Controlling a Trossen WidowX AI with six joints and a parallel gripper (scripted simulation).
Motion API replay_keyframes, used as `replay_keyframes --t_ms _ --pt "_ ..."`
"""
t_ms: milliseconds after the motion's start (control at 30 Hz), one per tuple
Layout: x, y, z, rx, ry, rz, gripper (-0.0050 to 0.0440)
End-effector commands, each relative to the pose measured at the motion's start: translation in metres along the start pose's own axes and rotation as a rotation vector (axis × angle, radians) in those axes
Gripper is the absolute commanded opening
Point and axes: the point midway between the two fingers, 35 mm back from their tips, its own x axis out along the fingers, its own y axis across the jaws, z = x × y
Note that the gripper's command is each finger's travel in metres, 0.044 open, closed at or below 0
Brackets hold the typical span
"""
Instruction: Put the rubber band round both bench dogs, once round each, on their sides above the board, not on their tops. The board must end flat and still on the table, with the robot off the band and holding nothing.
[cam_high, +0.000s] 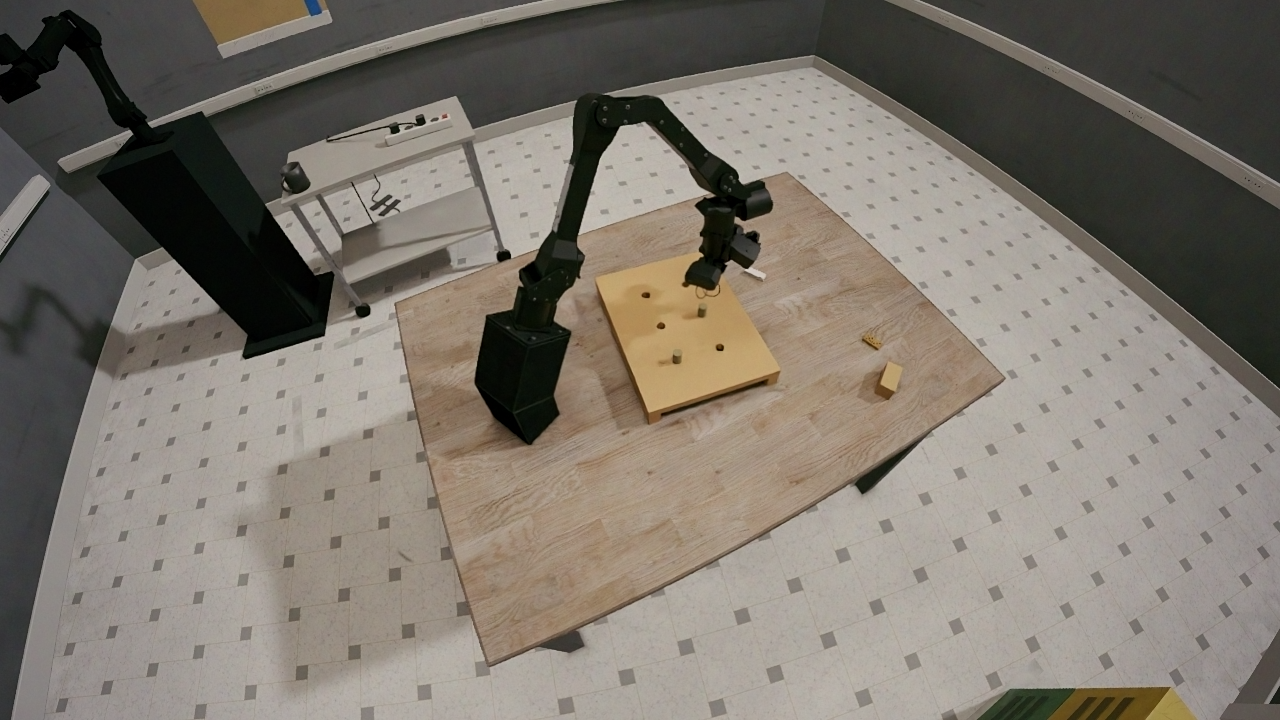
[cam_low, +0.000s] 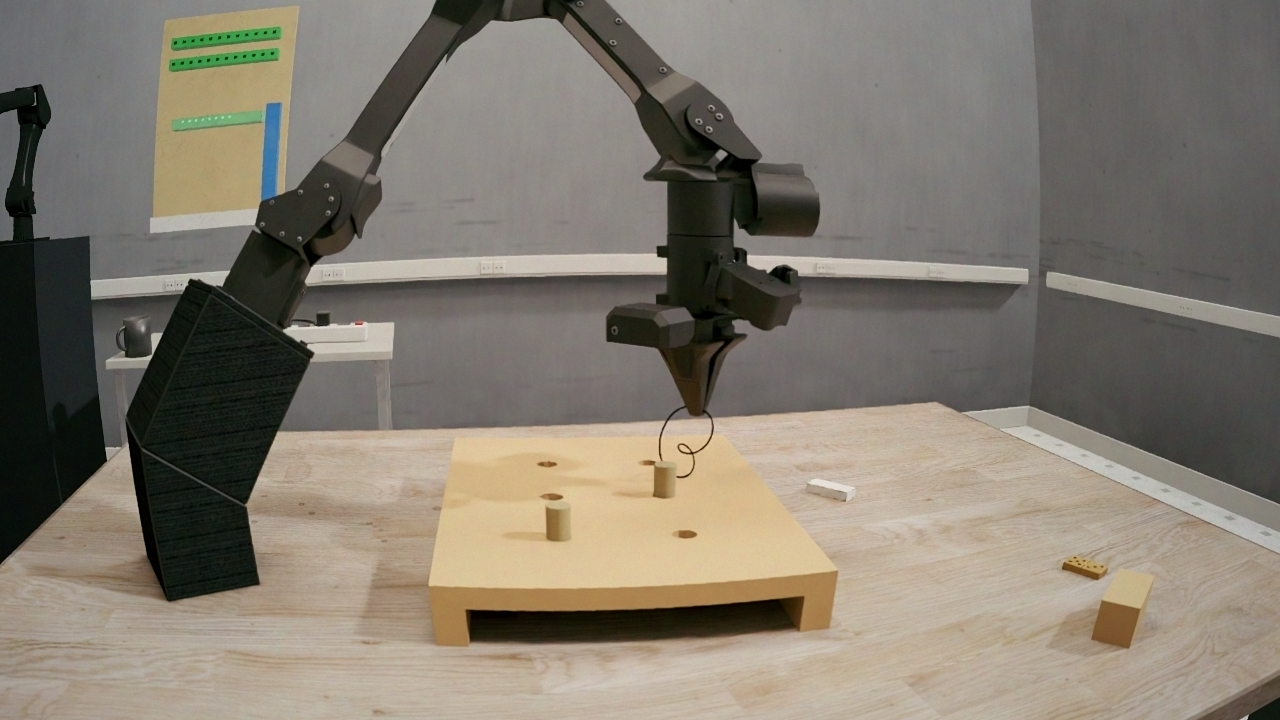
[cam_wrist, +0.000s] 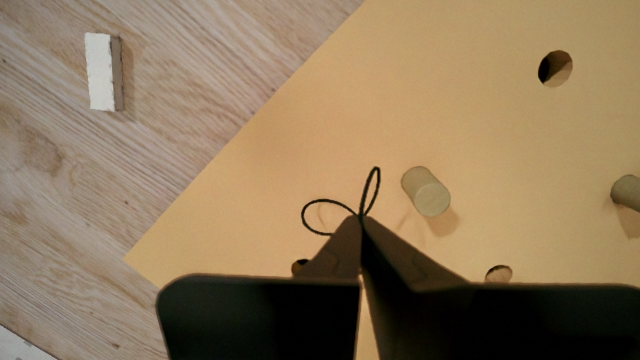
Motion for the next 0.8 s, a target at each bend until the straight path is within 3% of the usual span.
replay_keyframes --t_ms 0,433,767 --pt "0.005 -0.004 0.000 -0.001 0.000 0.005 -0.0050" --pt "0.022 -0.018 -0.002 0.003 0.006 0.000 -0.0050" --pt "0.017 -0.025 -0.001 -0.004 -0.005 0.013 -0.0050"
